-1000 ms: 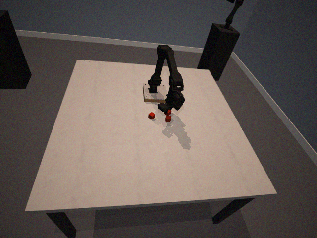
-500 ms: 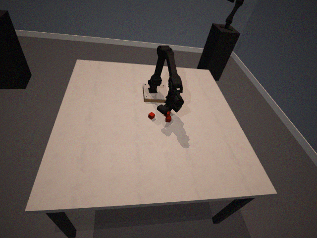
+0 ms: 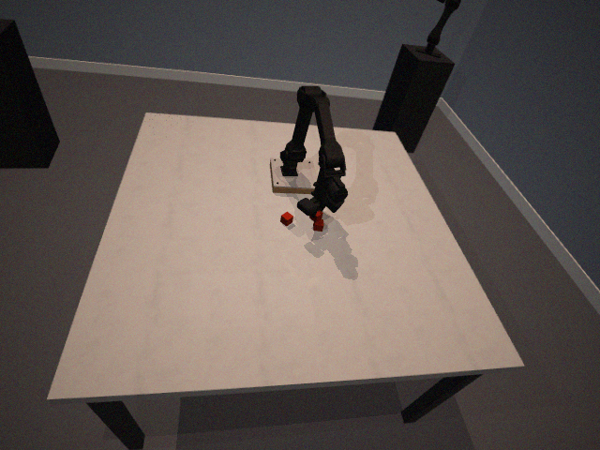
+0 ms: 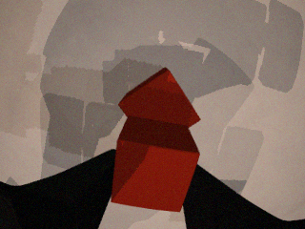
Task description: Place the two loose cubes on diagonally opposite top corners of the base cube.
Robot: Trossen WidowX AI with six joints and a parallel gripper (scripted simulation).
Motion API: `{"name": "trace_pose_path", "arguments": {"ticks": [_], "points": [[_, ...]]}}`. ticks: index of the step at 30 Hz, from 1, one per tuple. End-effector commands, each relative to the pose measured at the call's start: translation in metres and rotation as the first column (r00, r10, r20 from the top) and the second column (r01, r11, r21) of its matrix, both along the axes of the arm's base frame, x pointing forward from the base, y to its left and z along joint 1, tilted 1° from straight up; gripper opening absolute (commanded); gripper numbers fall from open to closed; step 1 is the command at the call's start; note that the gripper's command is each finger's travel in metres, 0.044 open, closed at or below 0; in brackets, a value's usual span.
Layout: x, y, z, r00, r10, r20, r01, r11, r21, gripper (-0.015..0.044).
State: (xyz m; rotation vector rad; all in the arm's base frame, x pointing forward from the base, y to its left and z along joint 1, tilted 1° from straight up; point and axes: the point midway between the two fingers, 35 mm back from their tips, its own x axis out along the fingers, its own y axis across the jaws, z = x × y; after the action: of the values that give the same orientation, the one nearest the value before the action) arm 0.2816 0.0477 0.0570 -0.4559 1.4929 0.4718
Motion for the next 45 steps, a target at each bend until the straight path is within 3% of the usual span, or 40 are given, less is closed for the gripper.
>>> {"name": "trace_pose_path", "arguments": {"ticks": [1,5,26,28,31,37,45], "points": [[0.0,0.0,0.0,1.0,0.0,0.001,0.0,1.0,0.001,0.0105],[0.0,0.0,0.0,1.0,0.0,0.001,0.0,1.0,0.001,0.0205],[-0.001,-0.001,0.03,1.0,0.0,0.0,0.0,1.0,0.0,0.0205],[0.0,-0.004,0.029,0.999,-0.049,0.002,0.049,0.999,0.001,0.0258],[0.0,-0.018,0.035,0.968,-0.251,-0.002,0.251,0.968,0.005,0.0265],[-0.004,-0.049,0.048,0.771,-0.637,-0.012,0.637,0.771,0.009,0.0265],[-0.014,-0.088,0.065,0.293,-0.956,-0.026,0.956,0.293,0.008,0.0265]]}}
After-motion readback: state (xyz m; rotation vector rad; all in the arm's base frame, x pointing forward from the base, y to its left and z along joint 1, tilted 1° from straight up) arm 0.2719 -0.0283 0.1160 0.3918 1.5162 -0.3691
